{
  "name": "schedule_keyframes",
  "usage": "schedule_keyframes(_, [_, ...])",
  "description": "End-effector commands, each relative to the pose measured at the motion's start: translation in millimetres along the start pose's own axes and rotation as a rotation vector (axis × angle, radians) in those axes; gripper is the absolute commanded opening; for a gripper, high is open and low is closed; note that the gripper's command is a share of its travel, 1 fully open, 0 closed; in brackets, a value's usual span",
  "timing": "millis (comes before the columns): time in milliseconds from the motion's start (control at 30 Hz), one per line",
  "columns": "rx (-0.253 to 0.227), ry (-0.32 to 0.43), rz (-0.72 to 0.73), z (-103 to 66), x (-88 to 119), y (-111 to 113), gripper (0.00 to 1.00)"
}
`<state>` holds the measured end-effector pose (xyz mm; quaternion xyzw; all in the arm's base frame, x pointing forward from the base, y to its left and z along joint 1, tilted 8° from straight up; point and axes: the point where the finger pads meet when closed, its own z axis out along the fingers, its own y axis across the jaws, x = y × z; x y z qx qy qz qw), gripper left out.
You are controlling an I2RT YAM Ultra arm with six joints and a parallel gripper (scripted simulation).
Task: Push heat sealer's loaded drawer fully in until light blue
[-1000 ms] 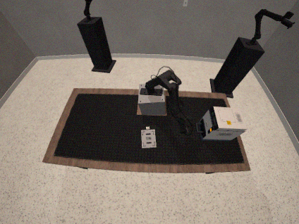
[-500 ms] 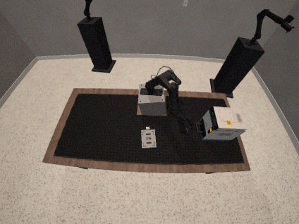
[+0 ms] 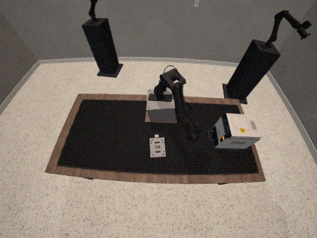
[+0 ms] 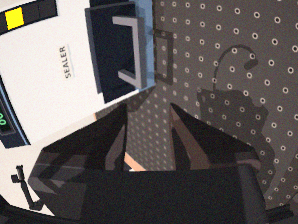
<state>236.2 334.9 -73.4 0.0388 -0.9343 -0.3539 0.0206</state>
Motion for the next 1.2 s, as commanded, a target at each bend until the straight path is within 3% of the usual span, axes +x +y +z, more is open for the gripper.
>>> schedule_keyframes(0, [-0.021, 0.009, -0.035, -21.1, 2.4, 8.3, 0.3])
schedule_keyframes(167, [-0.029, -0.001, -0.043, -40.3, -2.5, 13.0, 0.3])
schedule_keyframes(300, [-0.039, 0.001, -0.068, -37.6, -2.1, 22.7, 0.3])
schedule_keyframes(1167, [-0.048, -0.015, -0.074, -39.0, -7.2, 24.4, 0.3])
